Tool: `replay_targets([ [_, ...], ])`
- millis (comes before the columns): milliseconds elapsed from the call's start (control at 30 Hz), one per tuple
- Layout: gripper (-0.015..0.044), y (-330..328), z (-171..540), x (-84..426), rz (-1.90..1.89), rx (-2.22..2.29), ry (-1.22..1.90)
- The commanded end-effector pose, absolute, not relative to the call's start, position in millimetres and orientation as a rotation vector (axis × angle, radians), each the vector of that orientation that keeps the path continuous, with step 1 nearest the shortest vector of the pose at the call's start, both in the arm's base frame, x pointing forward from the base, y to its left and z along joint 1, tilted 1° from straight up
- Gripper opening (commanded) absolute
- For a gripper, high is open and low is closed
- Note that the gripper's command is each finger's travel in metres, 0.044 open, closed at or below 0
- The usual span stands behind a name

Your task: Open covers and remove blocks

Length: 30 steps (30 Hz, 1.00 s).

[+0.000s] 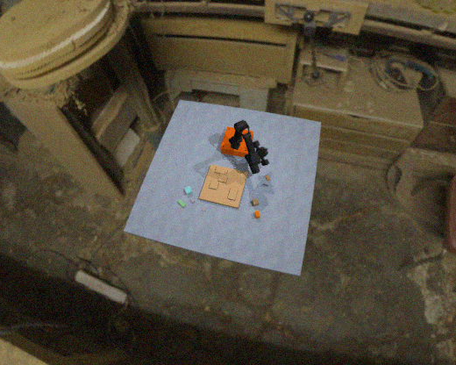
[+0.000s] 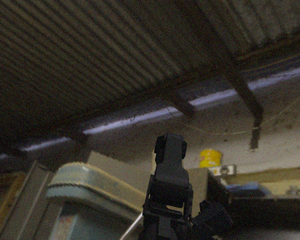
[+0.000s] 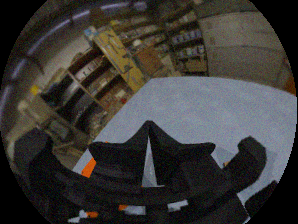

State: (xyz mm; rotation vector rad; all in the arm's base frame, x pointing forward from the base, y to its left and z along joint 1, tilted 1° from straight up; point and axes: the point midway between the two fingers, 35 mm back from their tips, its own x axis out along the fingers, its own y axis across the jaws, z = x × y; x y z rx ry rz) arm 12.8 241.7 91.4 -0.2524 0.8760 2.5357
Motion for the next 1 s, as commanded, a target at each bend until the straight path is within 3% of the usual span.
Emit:
replay_targets([
  [0,0.0000,241.3,88.2,26.0,2.482,-0.287,0.915],
  [967,0.0000,204.0,58.5,126.7,1.927,-0.432,1.258],
])
